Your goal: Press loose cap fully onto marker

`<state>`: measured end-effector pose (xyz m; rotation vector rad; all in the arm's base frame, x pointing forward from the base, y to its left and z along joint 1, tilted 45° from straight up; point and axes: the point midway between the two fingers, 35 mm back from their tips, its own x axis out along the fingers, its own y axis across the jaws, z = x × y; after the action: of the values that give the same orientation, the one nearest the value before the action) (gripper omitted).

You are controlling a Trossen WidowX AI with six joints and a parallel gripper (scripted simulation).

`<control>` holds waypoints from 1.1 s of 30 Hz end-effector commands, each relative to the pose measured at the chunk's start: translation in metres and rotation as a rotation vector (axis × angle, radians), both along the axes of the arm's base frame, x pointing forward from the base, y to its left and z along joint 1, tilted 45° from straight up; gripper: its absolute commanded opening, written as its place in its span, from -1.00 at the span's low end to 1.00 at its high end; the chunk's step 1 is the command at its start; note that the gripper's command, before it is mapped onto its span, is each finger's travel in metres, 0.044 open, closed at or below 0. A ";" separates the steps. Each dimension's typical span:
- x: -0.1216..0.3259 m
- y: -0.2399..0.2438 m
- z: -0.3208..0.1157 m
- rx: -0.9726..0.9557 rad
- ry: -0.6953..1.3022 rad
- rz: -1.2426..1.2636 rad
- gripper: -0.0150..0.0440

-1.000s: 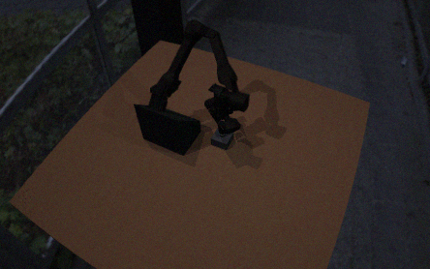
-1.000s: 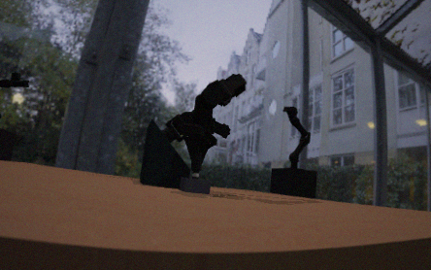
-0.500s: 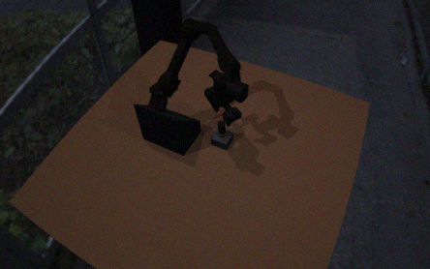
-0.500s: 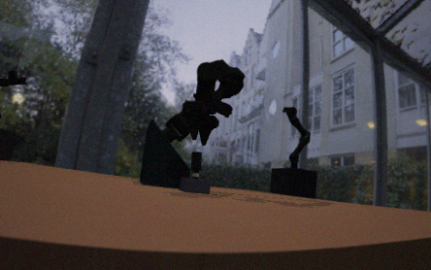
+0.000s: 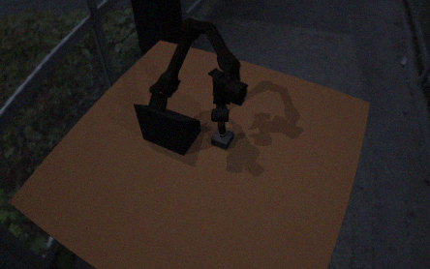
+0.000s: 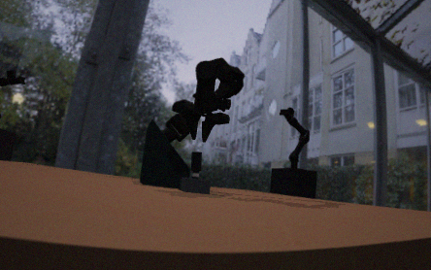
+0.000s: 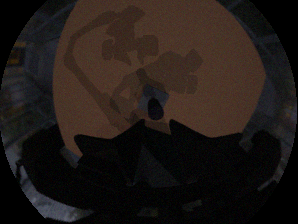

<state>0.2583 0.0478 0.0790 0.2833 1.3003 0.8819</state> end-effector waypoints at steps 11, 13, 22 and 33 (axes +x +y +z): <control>-0.002 0.002 -0.005 0.004 0.275 -0.277 -0.49; -0.002 0.002 -0.005 0.004 0.275 -0.277 -0.49; -0.002 0.008 -0.011 0.004 0.275 -0.277 -0.49; -0.002 0.020 -0.023 0.005 0.275 -0.277 -0.49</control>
<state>0.2573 0.0638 0.0596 0.5815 1.4662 0.6243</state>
